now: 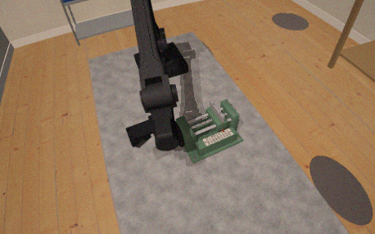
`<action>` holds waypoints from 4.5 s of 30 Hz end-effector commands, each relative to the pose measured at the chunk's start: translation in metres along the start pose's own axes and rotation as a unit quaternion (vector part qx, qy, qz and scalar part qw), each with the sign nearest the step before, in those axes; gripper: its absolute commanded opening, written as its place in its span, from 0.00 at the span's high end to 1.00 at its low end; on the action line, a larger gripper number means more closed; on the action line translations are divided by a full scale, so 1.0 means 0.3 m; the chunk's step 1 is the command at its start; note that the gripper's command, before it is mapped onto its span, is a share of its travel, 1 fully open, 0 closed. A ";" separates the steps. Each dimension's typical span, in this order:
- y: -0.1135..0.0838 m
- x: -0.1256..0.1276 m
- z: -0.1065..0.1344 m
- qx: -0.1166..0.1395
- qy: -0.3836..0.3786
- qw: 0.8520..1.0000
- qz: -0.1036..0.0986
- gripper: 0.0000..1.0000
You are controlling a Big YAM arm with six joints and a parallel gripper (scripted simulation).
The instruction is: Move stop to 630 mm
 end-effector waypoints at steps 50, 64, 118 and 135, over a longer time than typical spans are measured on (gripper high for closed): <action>-0.141 -0.245 -0.041 -0.003 -0.001 0.999 -0.041 0.94; -0.099 -0.267 -0.046 -0.005 -0.001 0.999 -0.043 0.94; 0.106 -0.232 -0.033 -0.003 0.002 0.999 -0.034 0.94; 0.077 -0.098 -0.015 -0.005 -0.001 0.998 -0.060 0.94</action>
Point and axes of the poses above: the point where the finger pads meet when closed, its own y axis out along the fingers, its own x axis across the jaws, z = x × y, the point moved 7 cm from there along -y, back along the fingers, and after that the axes turned 7 degrees about y, right-handed, at the moved point
